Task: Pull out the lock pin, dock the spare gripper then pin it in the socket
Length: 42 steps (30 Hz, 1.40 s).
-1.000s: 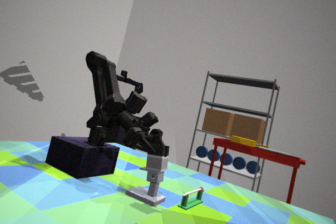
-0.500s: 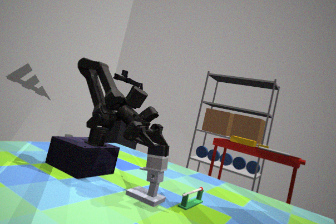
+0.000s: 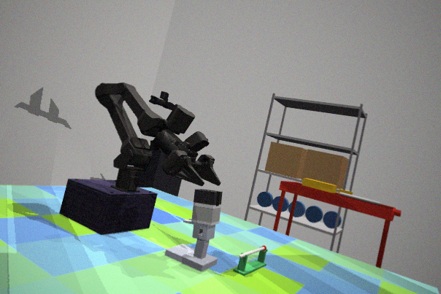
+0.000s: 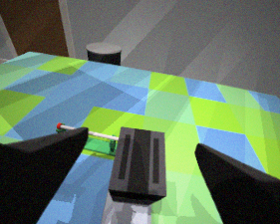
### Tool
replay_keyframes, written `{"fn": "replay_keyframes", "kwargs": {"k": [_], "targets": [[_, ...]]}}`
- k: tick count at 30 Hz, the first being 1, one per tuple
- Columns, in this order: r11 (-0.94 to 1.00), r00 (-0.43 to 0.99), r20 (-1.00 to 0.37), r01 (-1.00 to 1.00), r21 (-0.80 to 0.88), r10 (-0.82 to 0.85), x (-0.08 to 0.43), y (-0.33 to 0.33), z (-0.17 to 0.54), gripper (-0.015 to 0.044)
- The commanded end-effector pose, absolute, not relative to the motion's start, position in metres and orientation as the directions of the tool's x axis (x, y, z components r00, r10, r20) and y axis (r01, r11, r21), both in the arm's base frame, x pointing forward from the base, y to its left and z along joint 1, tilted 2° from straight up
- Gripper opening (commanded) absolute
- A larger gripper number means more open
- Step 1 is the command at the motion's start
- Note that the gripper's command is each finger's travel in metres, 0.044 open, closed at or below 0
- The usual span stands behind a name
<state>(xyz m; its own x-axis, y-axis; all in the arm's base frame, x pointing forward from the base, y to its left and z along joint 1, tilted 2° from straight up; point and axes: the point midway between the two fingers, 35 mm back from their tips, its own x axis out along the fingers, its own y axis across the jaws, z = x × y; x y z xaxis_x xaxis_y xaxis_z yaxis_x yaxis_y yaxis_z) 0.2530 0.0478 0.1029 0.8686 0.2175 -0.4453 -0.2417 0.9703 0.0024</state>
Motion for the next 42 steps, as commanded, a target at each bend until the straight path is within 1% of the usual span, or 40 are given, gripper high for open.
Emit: {"fn": "replay_keyframes", "kwargs": {"k": [1,32,37,42], "targets": [[0.970,0.869,-0.444,-0.242,0.002,0.218,0.252,0.048,0.112,0.0440],[0.971,0.856,-0.470,-0.241,0.006,0.215,0.246,0.047,0.157,0.0440],[0.971,0.856,-0.471,-0.241,0.006,0.215,0.246,0.047,0.150,0.0440],[0.972,0.835,-0.506,-0.235,0.026,0.216,0.241,0.067,0.146,0.0309]]}}
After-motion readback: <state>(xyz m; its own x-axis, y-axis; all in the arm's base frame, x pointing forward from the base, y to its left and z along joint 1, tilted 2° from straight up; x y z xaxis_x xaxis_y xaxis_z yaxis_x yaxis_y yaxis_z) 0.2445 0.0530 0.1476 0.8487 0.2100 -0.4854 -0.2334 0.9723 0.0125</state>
